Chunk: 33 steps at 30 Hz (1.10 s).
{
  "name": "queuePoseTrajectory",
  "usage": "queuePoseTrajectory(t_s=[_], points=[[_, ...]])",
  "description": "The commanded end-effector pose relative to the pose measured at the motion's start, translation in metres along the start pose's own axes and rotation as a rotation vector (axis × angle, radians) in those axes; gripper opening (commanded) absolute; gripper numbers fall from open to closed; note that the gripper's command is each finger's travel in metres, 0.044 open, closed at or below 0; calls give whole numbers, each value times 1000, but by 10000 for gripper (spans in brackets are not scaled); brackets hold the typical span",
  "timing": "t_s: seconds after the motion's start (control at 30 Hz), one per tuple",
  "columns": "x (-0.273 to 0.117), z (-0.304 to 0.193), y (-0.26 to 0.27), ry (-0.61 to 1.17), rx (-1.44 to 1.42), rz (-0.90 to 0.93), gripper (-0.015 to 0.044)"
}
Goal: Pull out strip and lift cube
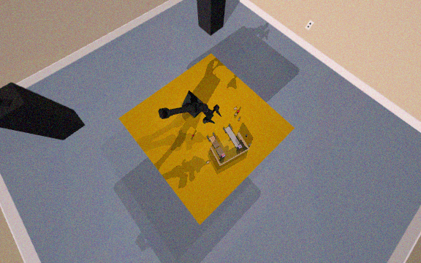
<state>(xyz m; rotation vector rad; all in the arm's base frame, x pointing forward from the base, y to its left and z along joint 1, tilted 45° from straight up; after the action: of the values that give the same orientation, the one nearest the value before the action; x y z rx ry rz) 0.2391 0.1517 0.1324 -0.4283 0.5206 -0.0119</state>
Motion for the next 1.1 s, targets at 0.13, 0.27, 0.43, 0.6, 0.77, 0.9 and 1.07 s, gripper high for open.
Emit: queuePoseTrajectory(t_s=[0.13, 0.27, 0.43, 0.6, 0.77, 0.9, 1.07], points=[[31, 3, -28, 84, -504, -281, 400], [31, 3, -28, 84, -504, -281, 400], [31, 3, -28, 84, -504, -281, 400], [31, 3, -28, 84, -504, -281, 400], [55, 15, -15, 172, -473, -253, 269], [83, 24, -2, 283, -430, -232, 164], [119, 26, 13, 435, -365, -223, 33]])
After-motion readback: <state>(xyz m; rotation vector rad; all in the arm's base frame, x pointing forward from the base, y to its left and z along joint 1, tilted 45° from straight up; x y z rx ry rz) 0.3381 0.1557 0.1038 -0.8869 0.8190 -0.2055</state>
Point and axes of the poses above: the point midway between the two fingers, 35 mm back from their tips, its own x axis out along the fingers, its own y axis across the jaws, z = x × y, the point moved 4 cm from there along -x, back along the fingers, and after that the axes turned 14 degrees about -x, right-handed, at the moved point
